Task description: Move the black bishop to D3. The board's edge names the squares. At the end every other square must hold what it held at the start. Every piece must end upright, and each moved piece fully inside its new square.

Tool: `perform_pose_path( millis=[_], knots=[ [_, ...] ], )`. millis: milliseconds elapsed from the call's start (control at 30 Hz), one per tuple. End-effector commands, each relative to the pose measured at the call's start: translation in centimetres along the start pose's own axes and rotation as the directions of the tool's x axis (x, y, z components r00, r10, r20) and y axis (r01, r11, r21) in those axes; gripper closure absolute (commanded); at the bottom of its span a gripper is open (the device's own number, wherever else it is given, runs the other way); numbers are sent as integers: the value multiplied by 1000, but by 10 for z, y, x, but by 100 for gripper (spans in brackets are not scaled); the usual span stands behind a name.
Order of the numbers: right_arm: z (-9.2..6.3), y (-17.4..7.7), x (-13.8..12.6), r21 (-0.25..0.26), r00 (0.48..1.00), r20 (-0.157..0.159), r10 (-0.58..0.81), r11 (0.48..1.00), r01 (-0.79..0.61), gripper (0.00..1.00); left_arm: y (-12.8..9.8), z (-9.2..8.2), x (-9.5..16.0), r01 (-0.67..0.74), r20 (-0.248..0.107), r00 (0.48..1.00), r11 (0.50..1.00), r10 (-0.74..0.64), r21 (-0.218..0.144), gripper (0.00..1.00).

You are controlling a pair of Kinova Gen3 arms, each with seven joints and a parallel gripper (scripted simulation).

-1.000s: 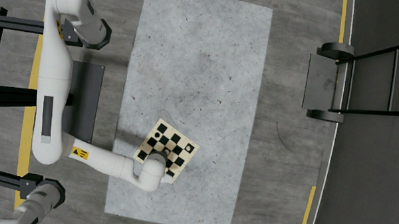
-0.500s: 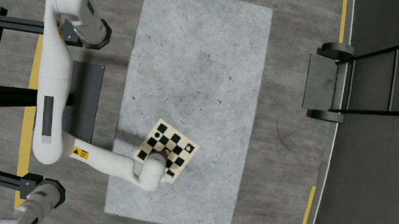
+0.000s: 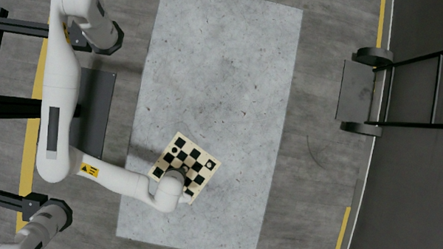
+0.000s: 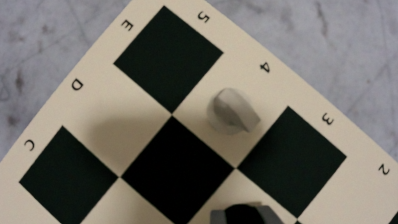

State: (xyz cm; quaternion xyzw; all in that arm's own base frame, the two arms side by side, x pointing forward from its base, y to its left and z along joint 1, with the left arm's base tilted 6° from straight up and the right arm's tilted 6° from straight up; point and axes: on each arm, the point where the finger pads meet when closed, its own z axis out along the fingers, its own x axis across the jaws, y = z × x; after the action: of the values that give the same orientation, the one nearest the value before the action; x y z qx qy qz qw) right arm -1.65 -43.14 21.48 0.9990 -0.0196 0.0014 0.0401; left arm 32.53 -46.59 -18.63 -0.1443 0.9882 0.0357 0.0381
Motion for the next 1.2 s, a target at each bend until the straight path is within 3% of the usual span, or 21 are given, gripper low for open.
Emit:
perform_pose_path(
  millis=[0, 700, 733, 867, 900, 967, 1000, 1067, 1100, 1167],
  knots=[
    [-1, 1, 0, -2, 1000, 0, 0, 1000, 0, 0, -1, -1, 0, 0, 0, 1000, 1000, 0, 2, 100],
    [-1, 1, 0, -2, 1000, 0, 0, 1000, 0, 0, -1, -1, 0, 0, 0, 1000, 1000, 0, 2, 100],
    [-1, 1, 0, -2, 1000, 0, 0, 1000, 0, 0, -1, -1, 0, 0, 0, 1000, 1000, 0, 2, 85],
    [-1, 1, 0, -2, 1000, 0, 0, 1000, 0, 0, -1, -1, 0, 0, 0, 1000, 1000, 0, 2, 85],
    [-1, 1, 0, -2, 1000, 0, 0, 1000, 0, 0, -1, -1, 0, 0, 0, 1000, 1000, 0, 2, 71],
    [-1, 1, 0, -2, 1000, 0, 0, 1000, 0, 0, -1, -1, 0, 0, 0, 1000, 1000, 0, 2, 71],
    [-1, 1, 0, -2, 1000, 0, 0, 1000, 0, 0, -1, -1, 0, 0, 0, 1000, 1000, 0, 2, 56],
    [-1, 1, 0, -2, 1000, 0, 0, 1000, 0, 0, -1, -1, 0, 0, 0, 1000, 1000, 0, 2, 56],
    [-1, 1, 0, -2, 1000, 0, 0, 1000, 0, 0, -1, -1, 0, 0, 0, 1000, 1000, 0, 2, 42],
    [-1, 1, 0, -2, 1000, 0, 0, 1000, 0, 0, -1, -1, 0, 0, 0, 1000, 1000, 0, 2, 42]
  ],
)
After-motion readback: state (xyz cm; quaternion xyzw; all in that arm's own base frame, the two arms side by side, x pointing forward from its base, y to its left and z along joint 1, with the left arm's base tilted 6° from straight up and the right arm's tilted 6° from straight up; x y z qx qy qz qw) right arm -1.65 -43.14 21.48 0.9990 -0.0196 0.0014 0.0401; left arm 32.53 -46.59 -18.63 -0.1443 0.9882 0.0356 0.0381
